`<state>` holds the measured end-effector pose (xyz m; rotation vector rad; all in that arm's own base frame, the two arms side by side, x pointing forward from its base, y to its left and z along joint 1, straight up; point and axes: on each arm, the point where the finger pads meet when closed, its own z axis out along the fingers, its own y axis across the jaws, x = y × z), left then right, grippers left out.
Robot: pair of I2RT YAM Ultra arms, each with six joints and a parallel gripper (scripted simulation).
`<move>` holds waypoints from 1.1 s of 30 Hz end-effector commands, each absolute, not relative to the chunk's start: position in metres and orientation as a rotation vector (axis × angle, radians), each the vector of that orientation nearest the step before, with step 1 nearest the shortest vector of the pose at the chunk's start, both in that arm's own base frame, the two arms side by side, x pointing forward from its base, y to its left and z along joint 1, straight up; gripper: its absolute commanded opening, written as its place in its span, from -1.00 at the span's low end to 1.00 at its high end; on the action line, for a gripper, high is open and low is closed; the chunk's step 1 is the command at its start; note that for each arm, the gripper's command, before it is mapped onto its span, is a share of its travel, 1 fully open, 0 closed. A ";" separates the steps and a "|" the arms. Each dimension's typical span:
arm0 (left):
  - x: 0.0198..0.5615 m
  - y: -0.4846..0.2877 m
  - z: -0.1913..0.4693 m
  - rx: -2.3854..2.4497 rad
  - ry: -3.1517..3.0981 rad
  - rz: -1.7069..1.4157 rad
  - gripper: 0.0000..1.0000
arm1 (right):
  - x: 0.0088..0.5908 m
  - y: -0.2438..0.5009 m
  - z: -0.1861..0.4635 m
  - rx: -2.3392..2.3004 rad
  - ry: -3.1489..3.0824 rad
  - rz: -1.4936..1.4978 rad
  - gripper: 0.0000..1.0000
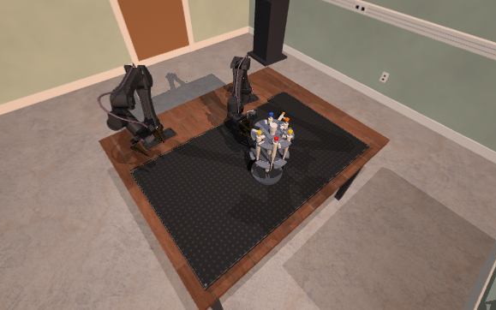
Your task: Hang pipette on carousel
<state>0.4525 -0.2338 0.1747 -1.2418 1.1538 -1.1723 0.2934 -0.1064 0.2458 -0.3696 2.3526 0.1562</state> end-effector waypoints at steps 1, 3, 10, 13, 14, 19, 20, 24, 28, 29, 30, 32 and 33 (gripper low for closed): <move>0.455 -0.235 0.181 -1.235 1.155 -1.180 -0.02 | 0.297 -0.109 0.253 -0.379 2.324 0.147 1.00; 0.455 -0.235 0.181 -1.235 1.155 -1.180 -0.02 | 0.297 -0.109 0.253 -0.379 2.324 0.147 1.00; 0.455 -0.235 0.181 -1.235 1.155 -1.180 -0.02 | 0.297 -0.109 0.253 -0.379 2.324 0.147 1.00; 0.455 -0.235 0.181 -1.235 1.155 -1.180 -0.02 | 0.297 -0.109 0.253 -0.379 2.324 0.147 1.00; 0.455 -0.235 0.181 -1.235 1.155 -1.180 -0.02 | 0.297 -0.109 0.253 -0.379 2.324 0.147 1.00; 0.457 -0.236 0.181 -1.235 1.155 -1.180 -0.02 | 0.297 -0.109 0.253 -0.379 2.324 0.147 1.00; 0.457 -0.236 0.181 -1.235 1.155 -1.180 -0.02 | 0.297 -0.109 0.253 -0.379 2.324 0.147 1.00; 0.457 -0.236 0.181 -1.235 1.155 -1.180 -0.02 | 0.297 -0.109 0.253 -0.379 2.324 0.147 1.00; 0.457 -0.236 0.181 -1.235 1.155 -1.180 -0.02 | 0.297 -0.109 0.253 -0.379 2.324 0.147 1.00; 0.457 -0.236 0.181 -1.235 1.155 -1.180 -0.02 | 0.297 -0.109 0.253 -0.379 2.324 0.147 1.00; 0.457 -0.236 0.181 -1.235 1.155 -1.180 -0.02 | 0.297 -0.109 0.253 -0.379 2.324 0.147 1.00; 0.457 -0.236 0.181 -1.235 1.155 -1.180 -0.02 | 0.297 -0.109 0.253 -0.379 2.324 0.147 1.00; 0.457 -0.236 0.181 -1.235 1.155 -1.180 -0.02 | 0.297 -0.109 0.253 -0.379 2.324 0.147 1.00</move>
